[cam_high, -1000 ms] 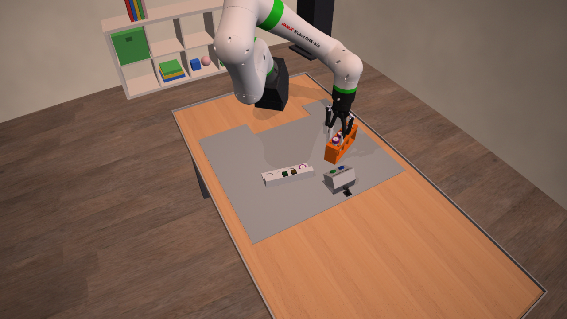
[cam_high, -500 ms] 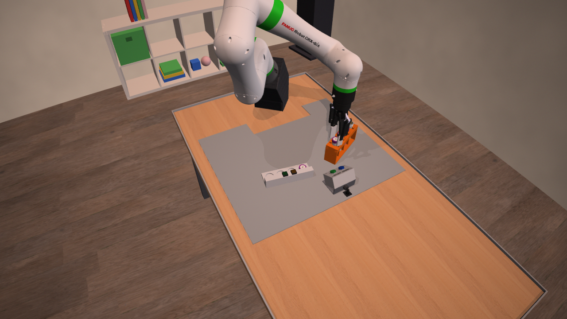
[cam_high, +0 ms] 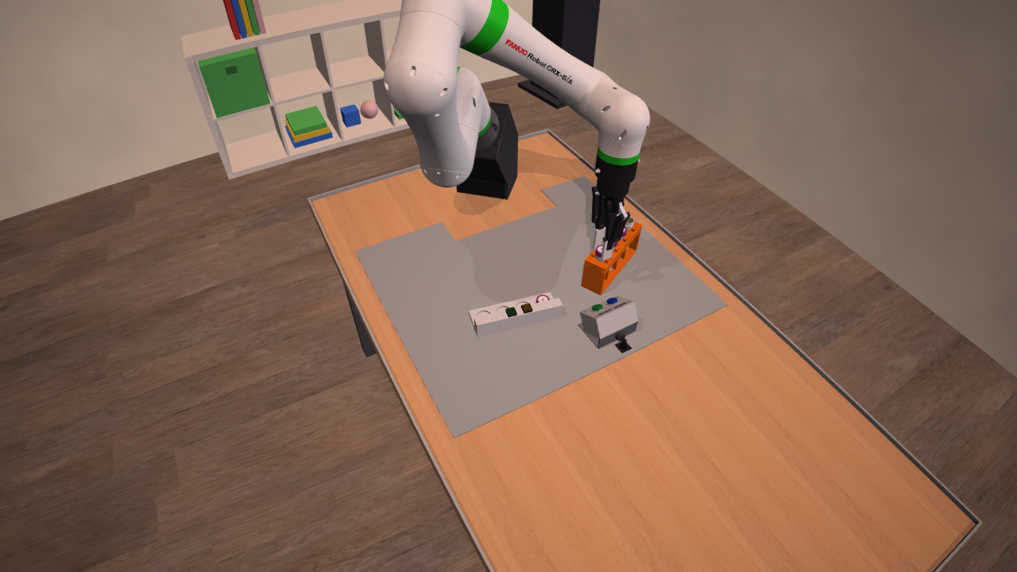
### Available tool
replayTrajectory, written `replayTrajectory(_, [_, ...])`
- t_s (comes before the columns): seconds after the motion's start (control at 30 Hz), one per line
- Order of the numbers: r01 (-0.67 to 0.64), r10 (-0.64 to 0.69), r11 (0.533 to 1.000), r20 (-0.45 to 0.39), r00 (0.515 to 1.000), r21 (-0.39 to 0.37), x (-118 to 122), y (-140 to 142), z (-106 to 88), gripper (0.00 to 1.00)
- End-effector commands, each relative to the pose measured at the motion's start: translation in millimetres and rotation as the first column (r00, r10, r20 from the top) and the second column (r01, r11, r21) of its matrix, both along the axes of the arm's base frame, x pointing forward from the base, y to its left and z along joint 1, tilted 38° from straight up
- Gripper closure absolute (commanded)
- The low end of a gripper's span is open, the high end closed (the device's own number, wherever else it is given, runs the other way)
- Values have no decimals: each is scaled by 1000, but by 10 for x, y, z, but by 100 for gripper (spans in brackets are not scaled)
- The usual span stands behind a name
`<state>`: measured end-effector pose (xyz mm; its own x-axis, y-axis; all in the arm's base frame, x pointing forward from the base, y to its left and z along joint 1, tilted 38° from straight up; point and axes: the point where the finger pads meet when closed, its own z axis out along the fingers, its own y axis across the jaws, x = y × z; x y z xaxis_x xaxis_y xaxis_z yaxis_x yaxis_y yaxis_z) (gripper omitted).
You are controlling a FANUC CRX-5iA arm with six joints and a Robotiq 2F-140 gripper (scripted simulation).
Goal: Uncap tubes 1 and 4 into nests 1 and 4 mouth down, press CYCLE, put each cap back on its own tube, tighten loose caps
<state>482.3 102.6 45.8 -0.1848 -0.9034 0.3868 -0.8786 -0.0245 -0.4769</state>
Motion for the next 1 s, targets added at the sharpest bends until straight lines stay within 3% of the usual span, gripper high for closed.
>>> replayTrajectory(0.0, [0,0,1000,0,1000,0,0,1,0,100])
replayTrajectory(0.07, [0,0,1000,0,1000,0,0,1,0,100])
replayTrajectory(0.3, [-282,259,950,-168,951,-130,-1,2,1,100])
replayTrajectory(0.53, [-541,457,816,-348,819,-203,-1,2,2,100])
replayTrajectory(0.63, [-553,464,808,-357,810,-204,-1,2,2,100])
replayTrajectory(0.87, [-778,589,592,-544,597,-212,-1,3,3,100])
replayTrajectory(0.97, [-778,589,592,-544,597,-212,-1,3,3,100])
